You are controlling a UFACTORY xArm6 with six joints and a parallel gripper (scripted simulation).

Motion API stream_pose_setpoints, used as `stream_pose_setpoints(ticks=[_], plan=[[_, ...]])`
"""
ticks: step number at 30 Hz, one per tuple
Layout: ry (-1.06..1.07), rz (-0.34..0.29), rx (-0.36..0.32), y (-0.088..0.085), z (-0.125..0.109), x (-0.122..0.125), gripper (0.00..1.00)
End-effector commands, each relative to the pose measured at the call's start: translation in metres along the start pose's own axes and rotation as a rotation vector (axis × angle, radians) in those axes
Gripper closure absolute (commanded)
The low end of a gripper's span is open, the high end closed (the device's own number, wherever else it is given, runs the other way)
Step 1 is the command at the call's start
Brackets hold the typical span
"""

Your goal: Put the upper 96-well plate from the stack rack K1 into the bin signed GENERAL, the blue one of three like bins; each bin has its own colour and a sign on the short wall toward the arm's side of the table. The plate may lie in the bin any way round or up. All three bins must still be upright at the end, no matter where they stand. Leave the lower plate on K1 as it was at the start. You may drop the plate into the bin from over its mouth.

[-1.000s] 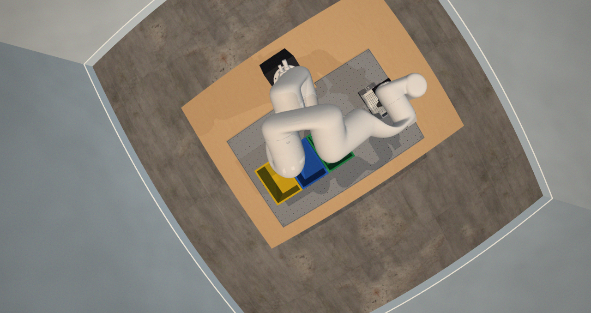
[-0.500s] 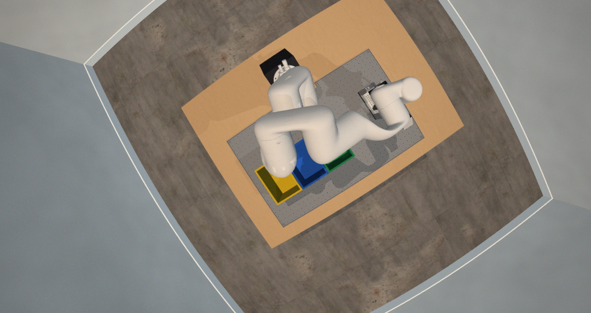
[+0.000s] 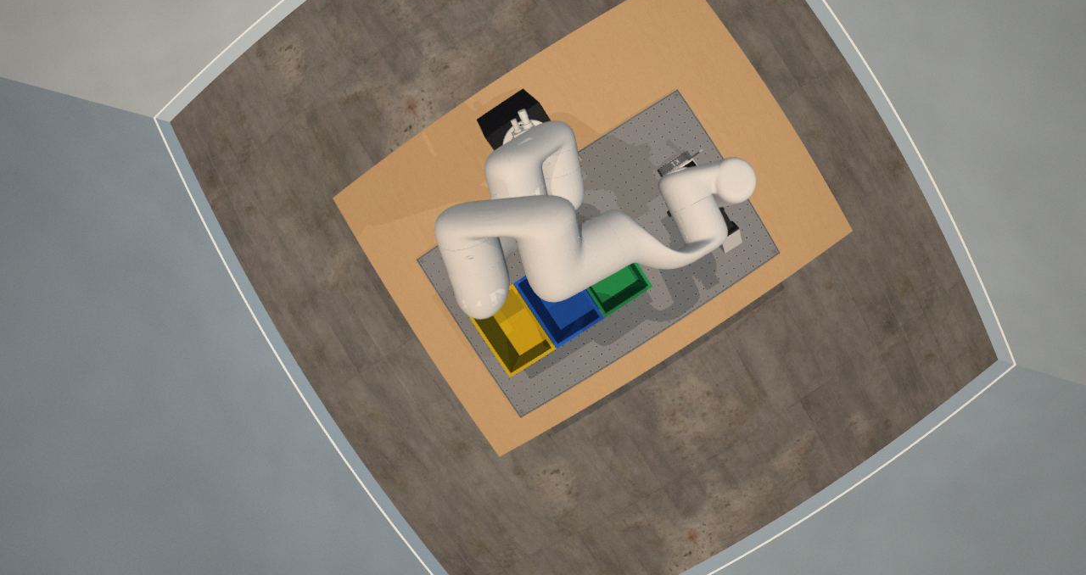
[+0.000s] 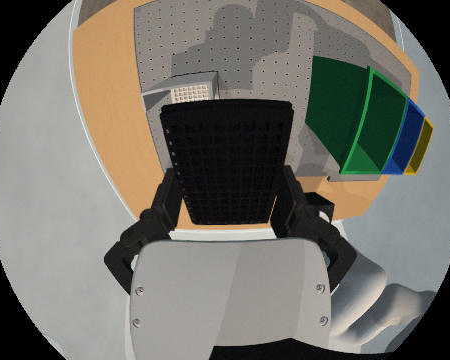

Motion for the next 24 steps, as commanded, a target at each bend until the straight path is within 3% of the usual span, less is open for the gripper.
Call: stream_pose_setpoints(ticks=[1,24], plan=[[0.000,0.005,-0.001,-0.001,0.005,0.012,1.00],[0.000,0.005,-0.001,0.002,0.026,0.079,1.00]])
Point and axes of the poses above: the point where the finger pads meet when closed, its own y axis out along the fingers, its own x axis across the jaws, z = x × y, the point moved 4 cm from there along -y, back along the fingers, and after that the axes turned 12 degrees about y, right-handed, at the moved point
